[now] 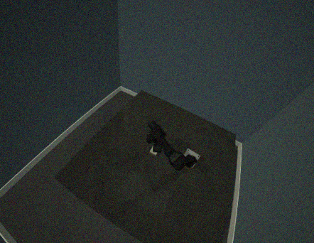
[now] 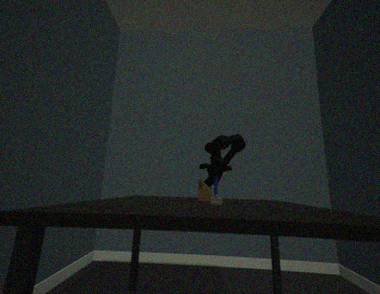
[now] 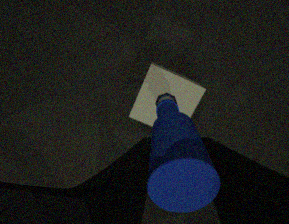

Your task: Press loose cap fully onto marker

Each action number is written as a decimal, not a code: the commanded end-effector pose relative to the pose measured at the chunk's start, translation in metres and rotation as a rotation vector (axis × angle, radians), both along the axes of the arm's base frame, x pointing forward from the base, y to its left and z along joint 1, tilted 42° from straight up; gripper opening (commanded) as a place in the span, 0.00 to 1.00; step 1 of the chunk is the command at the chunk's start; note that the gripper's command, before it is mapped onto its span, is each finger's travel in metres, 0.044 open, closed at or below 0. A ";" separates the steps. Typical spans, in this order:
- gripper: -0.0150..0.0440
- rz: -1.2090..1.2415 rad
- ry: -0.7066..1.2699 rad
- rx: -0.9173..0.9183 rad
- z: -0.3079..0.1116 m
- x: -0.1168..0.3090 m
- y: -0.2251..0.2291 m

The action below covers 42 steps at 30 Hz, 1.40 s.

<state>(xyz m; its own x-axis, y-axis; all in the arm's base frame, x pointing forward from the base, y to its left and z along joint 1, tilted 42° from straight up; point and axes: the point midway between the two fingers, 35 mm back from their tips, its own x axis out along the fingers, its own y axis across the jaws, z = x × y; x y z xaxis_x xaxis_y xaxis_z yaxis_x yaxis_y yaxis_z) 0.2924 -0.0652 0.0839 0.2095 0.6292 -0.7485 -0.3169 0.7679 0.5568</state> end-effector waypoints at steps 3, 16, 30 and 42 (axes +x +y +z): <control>0.25 -0.004 0.002 0.005 -0.008 0.003 0.007; 0.25 -0.004 0.001 0.006 -0.023 0.007 0.021; 0.25 -0.003 0.000 0.008 -0.031 0.009 0.029; 0.65 0.001 0.000 0.004 -0.031 0.008 0.028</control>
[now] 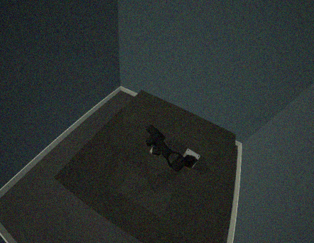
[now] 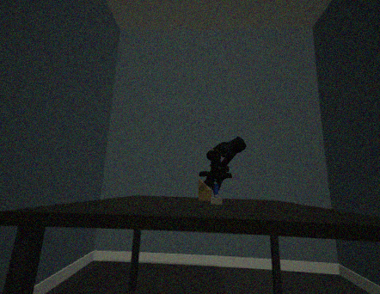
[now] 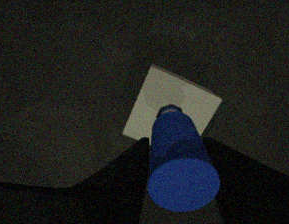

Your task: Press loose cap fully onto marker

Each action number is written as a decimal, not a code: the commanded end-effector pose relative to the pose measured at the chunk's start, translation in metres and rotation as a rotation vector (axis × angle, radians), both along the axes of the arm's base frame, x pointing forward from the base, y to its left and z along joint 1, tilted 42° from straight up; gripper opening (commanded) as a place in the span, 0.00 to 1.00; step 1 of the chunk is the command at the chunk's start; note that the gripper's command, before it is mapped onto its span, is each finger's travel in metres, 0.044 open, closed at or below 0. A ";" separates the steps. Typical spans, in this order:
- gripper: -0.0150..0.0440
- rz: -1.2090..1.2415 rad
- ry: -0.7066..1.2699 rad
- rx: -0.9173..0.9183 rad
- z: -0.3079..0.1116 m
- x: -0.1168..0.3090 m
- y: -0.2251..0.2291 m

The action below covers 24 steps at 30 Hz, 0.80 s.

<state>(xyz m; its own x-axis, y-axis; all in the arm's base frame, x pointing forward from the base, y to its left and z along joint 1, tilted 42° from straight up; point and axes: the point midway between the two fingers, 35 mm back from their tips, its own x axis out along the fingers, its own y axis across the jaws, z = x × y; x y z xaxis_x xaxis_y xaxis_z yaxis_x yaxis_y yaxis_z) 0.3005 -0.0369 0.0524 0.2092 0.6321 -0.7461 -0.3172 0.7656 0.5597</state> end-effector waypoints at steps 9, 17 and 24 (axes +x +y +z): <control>1.00 0.000 0.000 0.000 0.000 0.000 0.000; 1.00 0.000 0.002 -0.003 0.053 -0.015 -0.047; 0.91 -0.043 0.038 0.009 0.054 -0.016 -0.047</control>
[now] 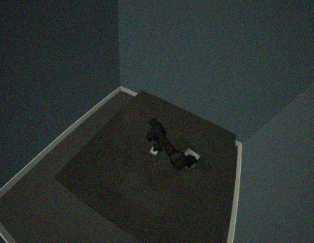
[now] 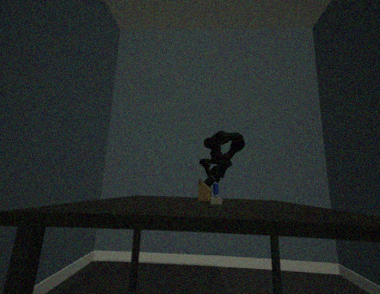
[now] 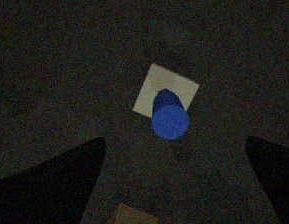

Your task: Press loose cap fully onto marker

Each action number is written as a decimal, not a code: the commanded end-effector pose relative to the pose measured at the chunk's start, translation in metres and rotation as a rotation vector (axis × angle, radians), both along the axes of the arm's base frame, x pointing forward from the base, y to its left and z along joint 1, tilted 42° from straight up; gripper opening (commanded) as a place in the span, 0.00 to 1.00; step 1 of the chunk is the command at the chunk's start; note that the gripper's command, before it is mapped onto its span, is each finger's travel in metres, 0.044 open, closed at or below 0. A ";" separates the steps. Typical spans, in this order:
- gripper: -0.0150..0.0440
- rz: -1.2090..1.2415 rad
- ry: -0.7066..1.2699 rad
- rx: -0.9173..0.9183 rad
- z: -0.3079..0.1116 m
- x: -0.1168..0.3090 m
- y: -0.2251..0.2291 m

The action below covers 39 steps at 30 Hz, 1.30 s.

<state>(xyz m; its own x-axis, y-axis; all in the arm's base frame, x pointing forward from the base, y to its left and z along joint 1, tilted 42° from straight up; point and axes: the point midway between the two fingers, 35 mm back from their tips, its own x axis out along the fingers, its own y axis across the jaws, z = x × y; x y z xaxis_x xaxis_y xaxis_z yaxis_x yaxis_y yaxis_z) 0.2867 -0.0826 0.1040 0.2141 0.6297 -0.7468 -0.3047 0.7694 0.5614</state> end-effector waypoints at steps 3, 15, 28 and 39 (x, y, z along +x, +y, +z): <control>0.78 -0.219 0.192 0.065 -0.001 -0.001 0.002; 0.25 -0.316 0.272 0.093 -0.003 0.000 0.003; 0.25 -0.316 0.272 0.093 -0.003 0.000 0.004; 0.25 -0.316 0.272 0.094 -0.014 0.003 0.013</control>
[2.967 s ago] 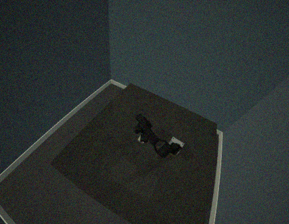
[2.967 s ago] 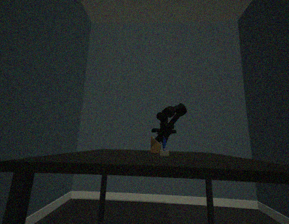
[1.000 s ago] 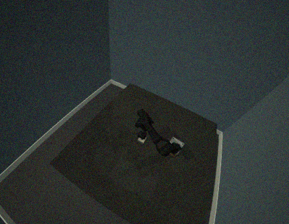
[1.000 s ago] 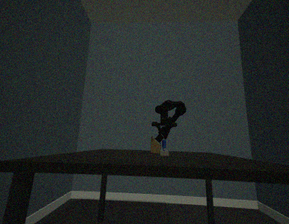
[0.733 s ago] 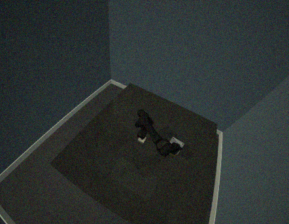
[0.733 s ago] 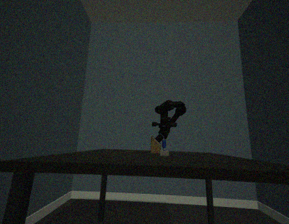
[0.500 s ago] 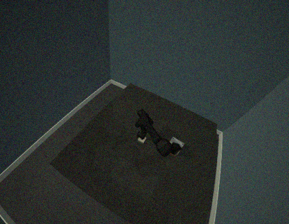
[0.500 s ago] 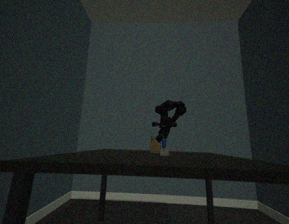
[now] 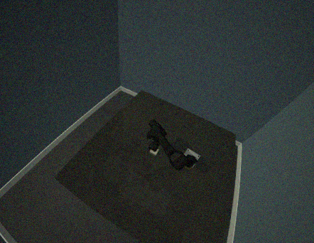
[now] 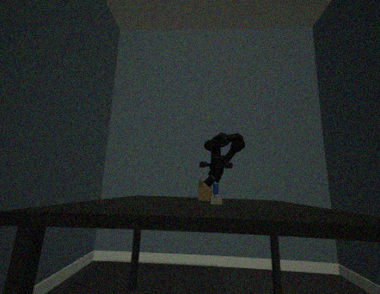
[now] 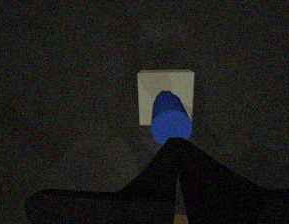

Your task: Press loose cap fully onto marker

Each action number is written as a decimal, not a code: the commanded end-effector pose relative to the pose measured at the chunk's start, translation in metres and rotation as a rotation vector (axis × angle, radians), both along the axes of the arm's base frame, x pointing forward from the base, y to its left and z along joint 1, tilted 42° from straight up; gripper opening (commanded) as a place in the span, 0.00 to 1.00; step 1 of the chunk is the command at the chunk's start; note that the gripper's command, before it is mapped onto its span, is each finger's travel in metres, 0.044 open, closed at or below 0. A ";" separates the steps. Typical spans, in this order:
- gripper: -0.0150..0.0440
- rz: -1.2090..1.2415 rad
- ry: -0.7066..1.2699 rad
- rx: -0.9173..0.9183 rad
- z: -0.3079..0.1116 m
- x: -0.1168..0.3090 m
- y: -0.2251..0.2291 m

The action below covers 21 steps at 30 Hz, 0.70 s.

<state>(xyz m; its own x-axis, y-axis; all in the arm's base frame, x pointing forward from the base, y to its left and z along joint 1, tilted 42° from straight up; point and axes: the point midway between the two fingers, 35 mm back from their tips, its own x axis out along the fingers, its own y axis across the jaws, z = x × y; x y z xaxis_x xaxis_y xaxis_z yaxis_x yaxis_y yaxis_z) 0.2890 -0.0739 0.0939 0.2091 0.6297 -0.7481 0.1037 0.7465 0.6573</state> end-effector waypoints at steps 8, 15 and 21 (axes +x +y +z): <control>0.25 -0.003 0.001 0.005 -0.012 0.004 0.012; 0.25 -0.003 0.000 0.005 -0.020 0.006 0.018; 0.25 -0.004 -0.004 -0.001 -0.019 0.006 0.016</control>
<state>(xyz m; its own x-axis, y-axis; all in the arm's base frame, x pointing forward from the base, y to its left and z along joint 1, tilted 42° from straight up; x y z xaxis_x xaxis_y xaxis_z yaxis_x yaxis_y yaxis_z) 0.2955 -0.0567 0.0737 0.2122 0.6295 -0.7475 0.1030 0.7462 0.6577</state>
